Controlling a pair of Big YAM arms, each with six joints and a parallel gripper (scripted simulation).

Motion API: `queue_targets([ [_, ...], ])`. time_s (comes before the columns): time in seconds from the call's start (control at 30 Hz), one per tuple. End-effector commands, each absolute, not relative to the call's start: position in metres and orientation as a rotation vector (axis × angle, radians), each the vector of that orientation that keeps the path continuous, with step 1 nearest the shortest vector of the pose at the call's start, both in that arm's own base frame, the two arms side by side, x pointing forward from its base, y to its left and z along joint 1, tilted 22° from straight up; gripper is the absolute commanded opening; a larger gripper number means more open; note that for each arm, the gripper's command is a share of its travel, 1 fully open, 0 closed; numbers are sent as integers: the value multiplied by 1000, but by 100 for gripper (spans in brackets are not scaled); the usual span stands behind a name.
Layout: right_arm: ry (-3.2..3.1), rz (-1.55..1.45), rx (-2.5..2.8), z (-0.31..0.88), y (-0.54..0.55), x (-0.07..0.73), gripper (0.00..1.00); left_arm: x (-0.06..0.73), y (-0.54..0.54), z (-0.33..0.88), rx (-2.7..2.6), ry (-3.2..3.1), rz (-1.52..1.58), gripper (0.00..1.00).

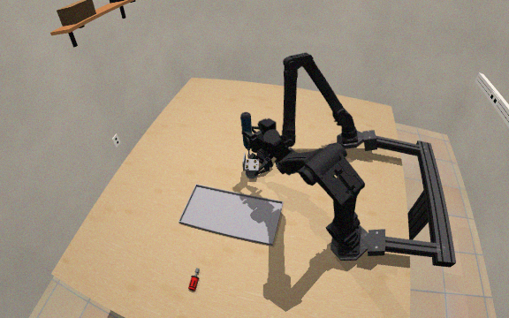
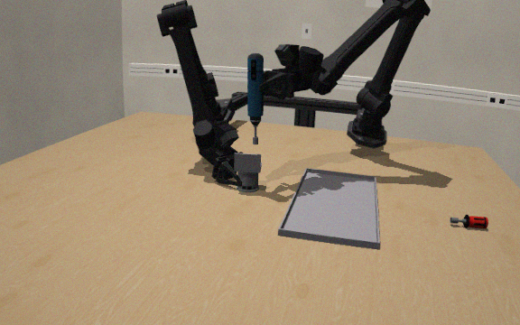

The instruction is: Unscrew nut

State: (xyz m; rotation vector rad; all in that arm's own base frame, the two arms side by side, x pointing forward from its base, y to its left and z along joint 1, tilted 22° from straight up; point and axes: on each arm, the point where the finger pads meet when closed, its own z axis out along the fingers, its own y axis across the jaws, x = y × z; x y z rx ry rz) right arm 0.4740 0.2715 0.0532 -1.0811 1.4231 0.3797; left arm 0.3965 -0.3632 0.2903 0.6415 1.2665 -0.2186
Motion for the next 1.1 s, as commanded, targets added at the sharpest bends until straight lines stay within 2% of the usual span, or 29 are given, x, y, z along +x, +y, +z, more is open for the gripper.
queue_targets([
  [0.0, 1409, 377, -1076, 59, 274, 477, 59, 404, -363, 348, 568, 1183, -249, 42],
  [1.07, 1409, 377, -1076, 59, 274, 477, 59, 373, -351, 329, 603, 1199, -255, 42],
])
